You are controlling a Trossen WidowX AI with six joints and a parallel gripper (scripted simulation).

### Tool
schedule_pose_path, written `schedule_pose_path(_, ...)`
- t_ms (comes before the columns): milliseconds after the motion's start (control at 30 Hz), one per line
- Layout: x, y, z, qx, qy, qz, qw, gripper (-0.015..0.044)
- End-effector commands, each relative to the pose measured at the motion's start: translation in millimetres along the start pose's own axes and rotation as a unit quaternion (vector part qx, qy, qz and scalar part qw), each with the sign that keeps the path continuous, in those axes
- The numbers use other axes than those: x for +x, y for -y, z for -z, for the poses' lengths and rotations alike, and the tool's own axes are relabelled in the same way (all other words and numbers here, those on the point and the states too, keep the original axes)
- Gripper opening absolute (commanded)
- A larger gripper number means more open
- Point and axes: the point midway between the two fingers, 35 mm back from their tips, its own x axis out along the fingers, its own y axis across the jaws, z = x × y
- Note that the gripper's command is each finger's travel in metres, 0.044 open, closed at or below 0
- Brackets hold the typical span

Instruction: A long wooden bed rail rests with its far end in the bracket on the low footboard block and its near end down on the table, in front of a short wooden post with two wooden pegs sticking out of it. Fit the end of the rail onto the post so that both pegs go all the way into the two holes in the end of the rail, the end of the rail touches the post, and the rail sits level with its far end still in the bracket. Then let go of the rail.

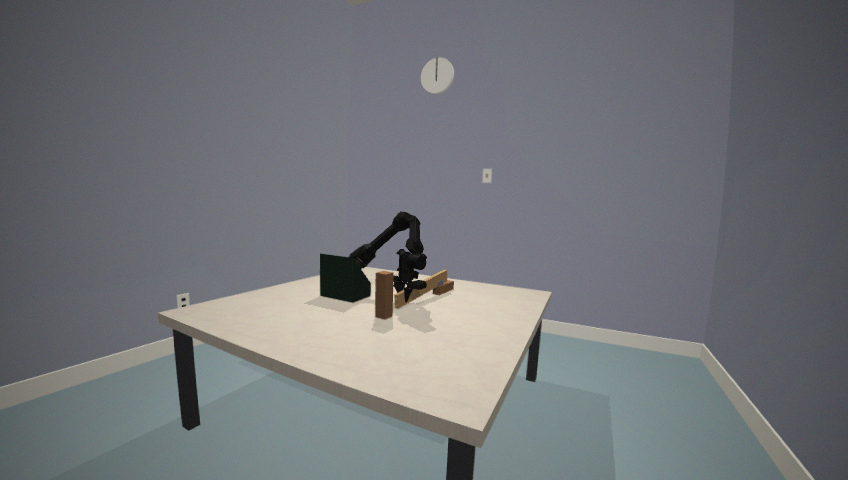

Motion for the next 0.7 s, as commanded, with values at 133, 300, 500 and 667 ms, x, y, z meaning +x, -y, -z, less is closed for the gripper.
schedule_pose_path(133, -6.0, 1.9, 0.1, -0.001, 0.002, 0.004, 1.000, 0.0000)
schedule_pose_path(300, -8.5, 2.0, 0.1, -0.001, 0.002, 0.004, 1.000, 0.0000)
schedule_pose_path(500, -11.5, 2.0, 0.2, -0.001, 0.002, 0.004, 1.000, 0.0000)
schedule_pose_path(667, -14.0, 2.0, 0.2, -0.001, 0.002, 0.004, 1.000, 0.0000)
